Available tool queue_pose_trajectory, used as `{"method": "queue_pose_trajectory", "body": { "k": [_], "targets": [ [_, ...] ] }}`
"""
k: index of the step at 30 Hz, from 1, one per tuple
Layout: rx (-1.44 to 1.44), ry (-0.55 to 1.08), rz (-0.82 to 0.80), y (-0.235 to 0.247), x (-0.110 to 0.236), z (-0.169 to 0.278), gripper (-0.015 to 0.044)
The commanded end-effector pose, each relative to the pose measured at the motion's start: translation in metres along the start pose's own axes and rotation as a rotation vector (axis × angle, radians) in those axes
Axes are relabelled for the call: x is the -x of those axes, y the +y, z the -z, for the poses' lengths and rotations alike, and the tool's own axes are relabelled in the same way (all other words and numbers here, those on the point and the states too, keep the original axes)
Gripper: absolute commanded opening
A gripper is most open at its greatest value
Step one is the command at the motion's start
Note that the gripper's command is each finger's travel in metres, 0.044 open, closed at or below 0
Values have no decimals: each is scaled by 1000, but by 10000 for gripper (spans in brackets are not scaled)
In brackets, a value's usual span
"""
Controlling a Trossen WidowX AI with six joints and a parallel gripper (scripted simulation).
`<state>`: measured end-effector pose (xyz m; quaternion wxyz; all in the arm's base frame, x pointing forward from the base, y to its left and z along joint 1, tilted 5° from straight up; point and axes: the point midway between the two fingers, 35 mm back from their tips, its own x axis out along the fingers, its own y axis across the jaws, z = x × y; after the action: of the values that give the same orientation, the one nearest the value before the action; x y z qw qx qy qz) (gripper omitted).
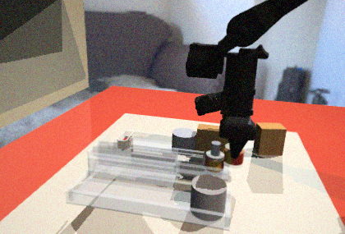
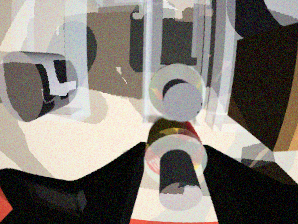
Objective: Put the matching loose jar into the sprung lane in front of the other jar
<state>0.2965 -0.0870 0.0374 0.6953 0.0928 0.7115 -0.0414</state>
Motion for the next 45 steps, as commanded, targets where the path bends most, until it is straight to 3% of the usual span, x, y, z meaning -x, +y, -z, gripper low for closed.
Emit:
{"method": "queue_pose_trajectory", "body": {
  "k": [1,45],
  "targets": [
    [-1,-26,0,0,0,-10,0],
    [-1,-27,0,0,1,-24,0]
  ]
}}
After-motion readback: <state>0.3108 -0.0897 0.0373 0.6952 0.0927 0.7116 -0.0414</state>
